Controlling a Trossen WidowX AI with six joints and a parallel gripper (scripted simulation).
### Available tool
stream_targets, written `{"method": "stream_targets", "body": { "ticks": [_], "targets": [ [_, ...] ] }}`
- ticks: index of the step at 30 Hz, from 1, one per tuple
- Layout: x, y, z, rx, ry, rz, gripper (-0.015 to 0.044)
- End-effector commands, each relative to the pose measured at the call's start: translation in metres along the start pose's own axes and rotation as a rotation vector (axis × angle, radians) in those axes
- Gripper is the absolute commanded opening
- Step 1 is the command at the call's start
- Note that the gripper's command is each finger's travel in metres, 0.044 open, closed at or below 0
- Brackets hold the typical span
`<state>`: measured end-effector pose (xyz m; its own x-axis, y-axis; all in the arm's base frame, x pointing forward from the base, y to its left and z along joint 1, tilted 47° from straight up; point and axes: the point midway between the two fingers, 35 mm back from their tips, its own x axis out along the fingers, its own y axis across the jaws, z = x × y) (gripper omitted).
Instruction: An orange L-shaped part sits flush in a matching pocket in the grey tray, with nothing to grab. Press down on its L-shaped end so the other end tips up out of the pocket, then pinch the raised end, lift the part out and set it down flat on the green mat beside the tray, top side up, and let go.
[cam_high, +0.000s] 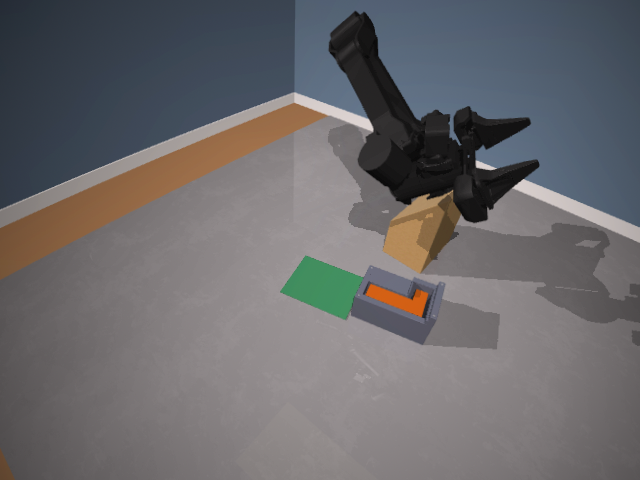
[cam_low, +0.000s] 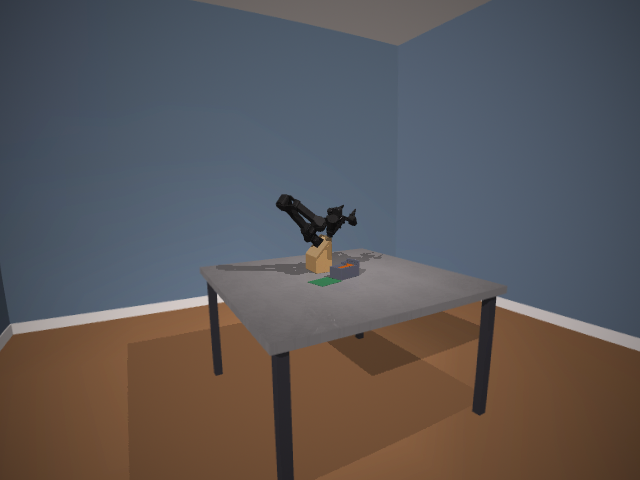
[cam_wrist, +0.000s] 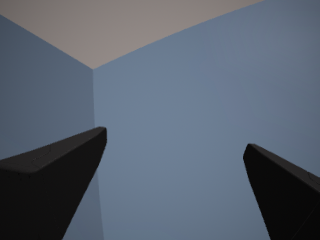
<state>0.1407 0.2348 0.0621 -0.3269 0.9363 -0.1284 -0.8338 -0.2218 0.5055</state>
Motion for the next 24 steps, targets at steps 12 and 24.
{"method": "stream_targets", "body": {
  "ticks": [12,24],
  "targets": [
    [-0.01,-0.102,-0.11,0.818,0.585,-0.8,0.018],
    [-0.119,-0.1,-0.119,0.673,1.331,-1.883,0.018]
  ]
}}
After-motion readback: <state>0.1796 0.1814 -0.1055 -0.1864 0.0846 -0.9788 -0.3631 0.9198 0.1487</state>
